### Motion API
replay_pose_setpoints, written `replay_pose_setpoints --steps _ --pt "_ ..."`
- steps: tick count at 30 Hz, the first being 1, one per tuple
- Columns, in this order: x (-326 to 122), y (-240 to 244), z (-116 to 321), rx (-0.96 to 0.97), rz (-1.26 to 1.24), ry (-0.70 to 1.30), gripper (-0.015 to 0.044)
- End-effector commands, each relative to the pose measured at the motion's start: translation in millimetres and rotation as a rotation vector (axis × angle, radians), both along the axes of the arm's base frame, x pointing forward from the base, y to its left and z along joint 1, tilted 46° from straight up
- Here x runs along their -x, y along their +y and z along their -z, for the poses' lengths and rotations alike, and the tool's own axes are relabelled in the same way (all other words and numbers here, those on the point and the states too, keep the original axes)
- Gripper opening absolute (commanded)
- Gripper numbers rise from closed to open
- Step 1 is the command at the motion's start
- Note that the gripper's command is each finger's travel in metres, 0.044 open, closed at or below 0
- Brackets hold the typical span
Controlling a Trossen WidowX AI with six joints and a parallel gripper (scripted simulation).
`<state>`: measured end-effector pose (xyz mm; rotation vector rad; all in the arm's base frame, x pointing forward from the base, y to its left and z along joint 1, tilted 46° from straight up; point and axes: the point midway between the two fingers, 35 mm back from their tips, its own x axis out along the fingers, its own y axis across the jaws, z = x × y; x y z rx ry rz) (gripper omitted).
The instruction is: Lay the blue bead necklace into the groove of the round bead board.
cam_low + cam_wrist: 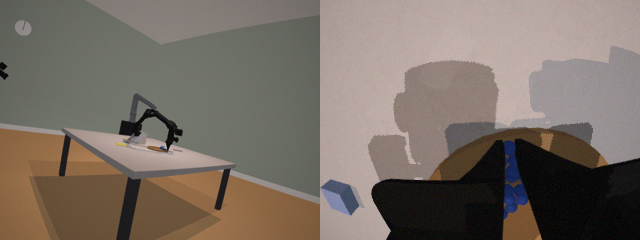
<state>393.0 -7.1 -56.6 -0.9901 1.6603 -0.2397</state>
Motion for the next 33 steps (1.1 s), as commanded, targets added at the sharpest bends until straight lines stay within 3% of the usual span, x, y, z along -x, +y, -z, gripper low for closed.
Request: replay_pose_setpoints --steps 1,33 --pt "-0.2 0.0 -0.3 0.000 0.000 -0.001 0.0000" --pt "4.1 -3.2 -12.0 0.005 -0.002 0.005 0.0000"
